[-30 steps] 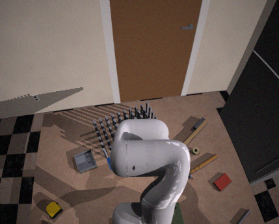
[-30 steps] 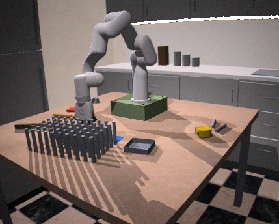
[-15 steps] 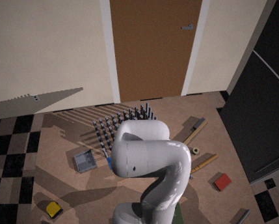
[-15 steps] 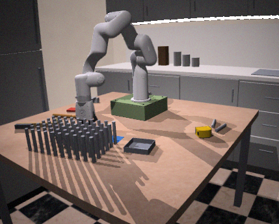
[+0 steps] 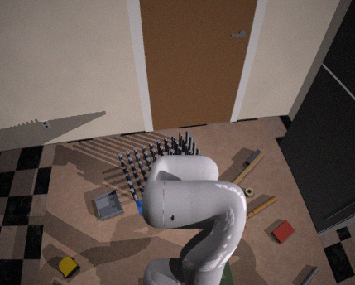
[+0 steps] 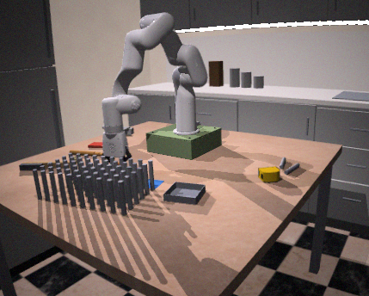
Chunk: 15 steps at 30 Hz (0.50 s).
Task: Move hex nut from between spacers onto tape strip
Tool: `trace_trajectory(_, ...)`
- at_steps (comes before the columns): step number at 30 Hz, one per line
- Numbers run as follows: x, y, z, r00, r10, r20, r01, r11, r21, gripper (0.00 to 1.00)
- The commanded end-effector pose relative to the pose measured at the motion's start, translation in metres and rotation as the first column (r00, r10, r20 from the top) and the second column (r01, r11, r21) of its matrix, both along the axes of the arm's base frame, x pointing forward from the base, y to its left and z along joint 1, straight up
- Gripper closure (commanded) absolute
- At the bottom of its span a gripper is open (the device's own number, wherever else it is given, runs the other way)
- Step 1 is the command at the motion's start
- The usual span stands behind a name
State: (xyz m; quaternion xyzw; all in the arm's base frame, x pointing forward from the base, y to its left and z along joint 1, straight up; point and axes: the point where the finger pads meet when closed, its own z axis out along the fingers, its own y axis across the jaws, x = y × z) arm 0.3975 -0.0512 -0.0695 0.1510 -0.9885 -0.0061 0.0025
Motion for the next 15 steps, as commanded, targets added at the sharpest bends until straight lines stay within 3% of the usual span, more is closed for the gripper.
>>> trace_trajectory(1, -0.004, -0.002, 0.001, 1.0, 0.0, 0.005, 0.0, 1.0, 0.0, 1.0)
trace_trajectory(15, -0.036, -0.013, 0.001, 1.0, 0.0, 0.005, 0.0, 1.0, 0.0, 1.0)
